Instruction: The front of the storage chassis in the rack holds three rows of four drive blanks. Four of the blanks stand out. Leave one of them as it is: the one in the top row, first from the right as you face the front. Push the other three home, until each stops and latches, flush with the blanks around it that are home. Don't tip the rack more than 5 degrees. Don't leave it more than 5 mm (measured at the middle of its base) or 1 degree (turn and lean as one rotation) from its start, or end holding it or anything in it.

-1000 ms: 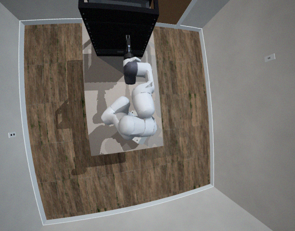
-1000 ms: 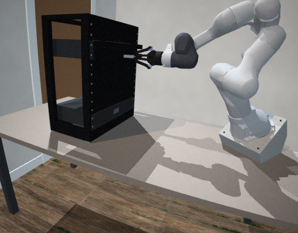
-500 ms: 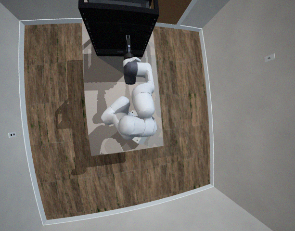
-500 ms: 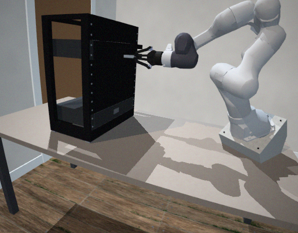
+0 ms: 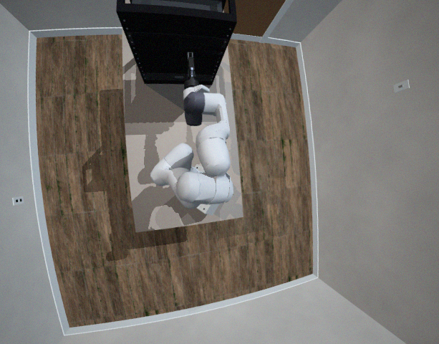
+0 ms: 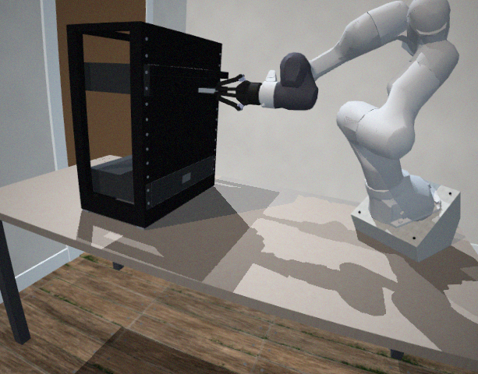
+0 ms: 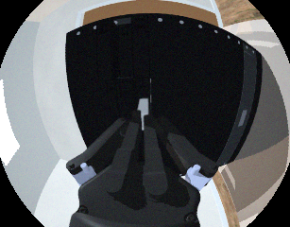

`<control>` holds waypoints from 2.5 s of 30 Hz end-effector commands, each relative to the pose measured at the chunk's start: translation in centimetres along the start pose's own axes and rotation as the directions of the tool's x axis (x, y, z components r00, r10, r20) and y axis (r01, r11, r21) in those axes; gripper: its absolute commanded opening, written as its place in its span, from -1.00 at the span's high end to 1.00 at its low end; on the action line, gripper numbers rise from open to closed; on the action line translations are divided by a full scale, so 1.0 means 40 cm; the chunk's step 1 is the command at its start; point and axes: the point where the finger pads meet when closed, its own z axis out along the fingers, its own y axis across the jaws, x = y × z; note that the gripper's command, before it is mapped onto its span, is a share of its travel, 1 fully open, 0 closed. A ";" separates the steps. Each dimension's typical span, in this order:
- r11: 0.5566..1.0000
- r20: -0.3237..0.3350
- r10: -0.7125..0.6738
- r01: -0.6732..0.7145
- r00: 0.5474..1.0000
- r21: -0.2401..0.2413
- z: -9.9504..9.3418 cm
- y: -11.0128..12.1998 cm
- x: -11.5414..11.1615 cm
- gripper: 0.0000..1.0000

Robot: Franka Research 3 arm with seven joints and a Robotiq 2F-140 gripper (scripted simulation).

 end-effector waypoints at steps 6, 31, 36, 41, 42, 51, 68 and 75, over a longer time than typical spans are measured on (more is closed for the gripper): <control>1.000 -0.004 -0.003 0.004 1.000 0.024 0.008 -0.028 0.005 1.00; 1.000 -0.004 -0.003 0.004 1.000 0.024 -0.195 -0.026 0.005 1.00; 1.000 -0.004 -0.003 0.004 1.000 0.024 -0.204 -0.037 0.001 1.00; 1.000 -0.004 -0.003 0.004 1.000 0.024 -0.217 -0.053 -0.005 1.00; 1.000 -0.004 -0.003 0.004 1.000 0.024 -0.217 -0.053 -0.005 1.00; 1.000 -0.004 -0.003 0.004 1.000 0.024 -0.141 -0.055 -0.005 1.00; 1.000 -0.004 -0.003 0.004 1.000 0.024 -0.119 -0.056 -0.004 1.00; 1.000 -0.004 -0.003 0.004 1.000 0.024 -0.119 -0.056 -0.004 1.00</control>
